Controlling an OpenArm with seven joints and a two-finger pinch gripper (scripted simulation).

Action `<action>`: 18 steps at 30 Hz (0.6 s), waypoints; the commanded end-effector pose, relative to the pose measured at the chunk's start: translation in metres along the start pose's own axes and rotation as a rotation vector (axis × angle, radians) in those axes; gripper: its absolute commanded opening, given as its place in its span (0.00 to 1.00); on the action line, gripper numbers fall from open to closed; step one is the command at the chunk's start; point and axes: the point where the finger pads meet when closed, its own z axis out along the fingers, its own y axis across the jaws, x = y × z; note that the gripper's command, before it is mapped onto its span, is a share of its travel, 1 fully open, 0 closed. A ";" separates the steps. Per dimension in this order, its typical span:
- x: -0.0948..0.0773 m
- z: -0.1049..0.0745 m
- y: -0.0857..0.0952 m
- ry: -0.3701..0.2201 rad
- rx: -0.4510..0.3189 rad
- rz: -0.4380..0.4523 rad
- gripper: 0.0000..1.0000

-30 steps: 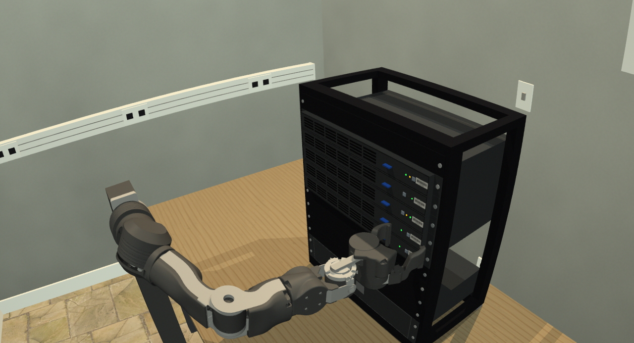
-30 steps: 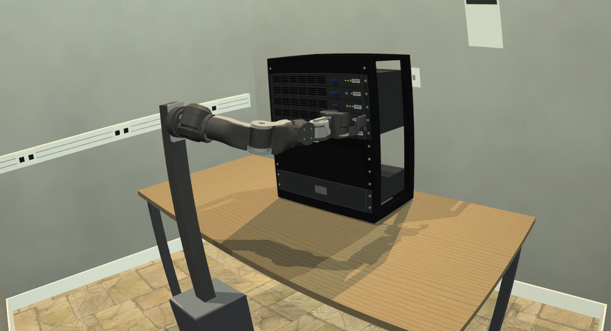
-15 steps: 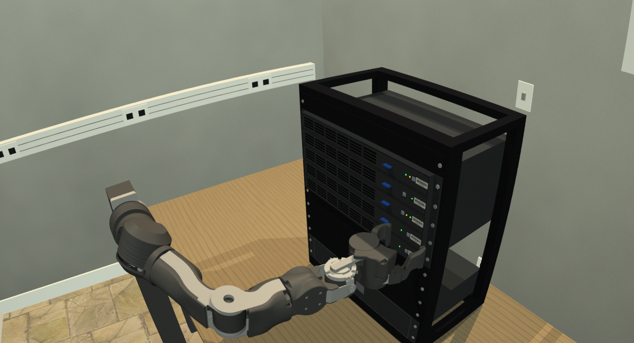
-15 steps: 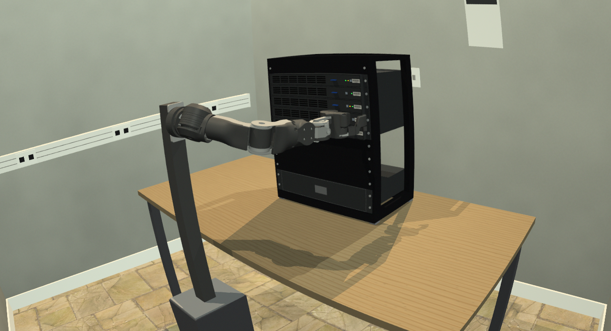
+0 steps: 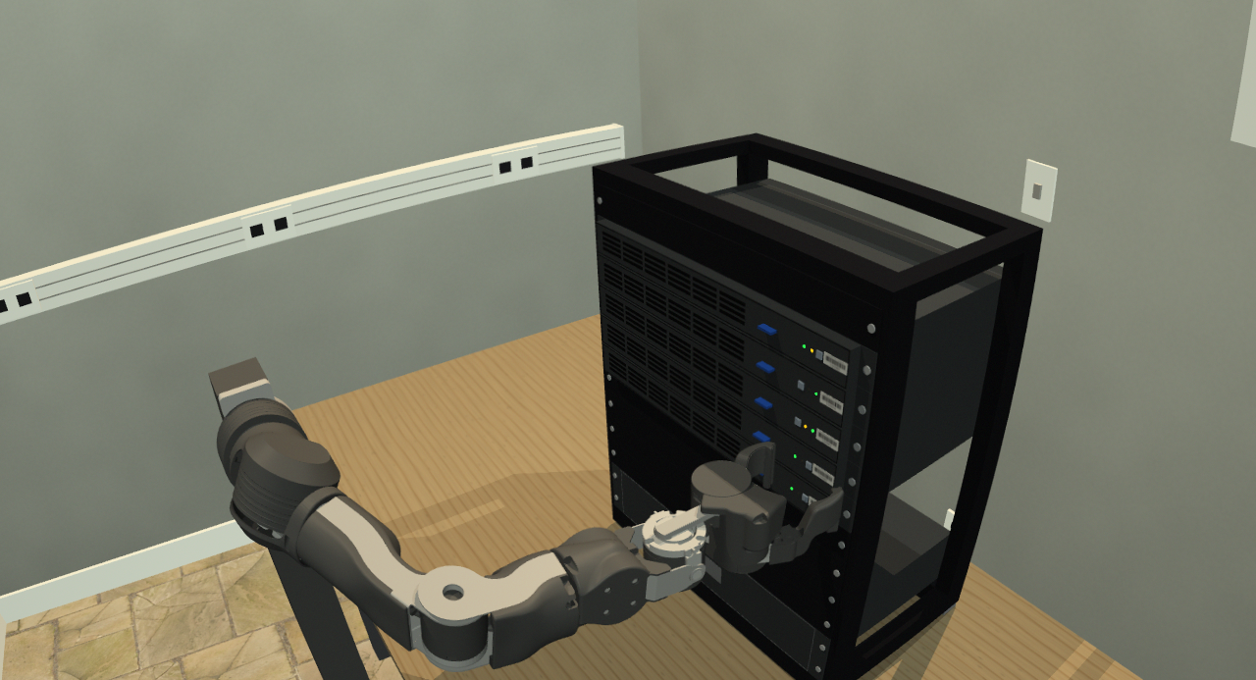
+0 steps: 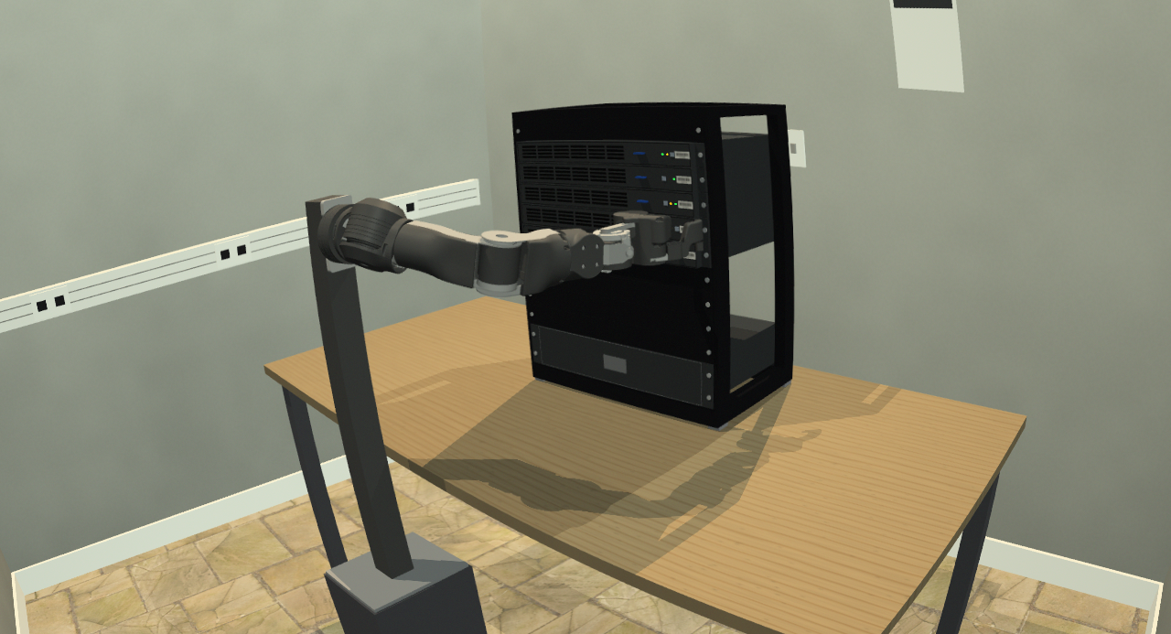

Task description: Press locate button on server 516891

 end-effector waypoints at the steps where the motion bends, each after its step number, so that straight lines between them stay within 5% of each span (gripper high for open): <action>1: 0.000 0.001 -0.001 -0.001 0.006 -0.001 0.60; 18: 0.000 -0.024 -0.001 -0.001 0.006 -0.001 0.60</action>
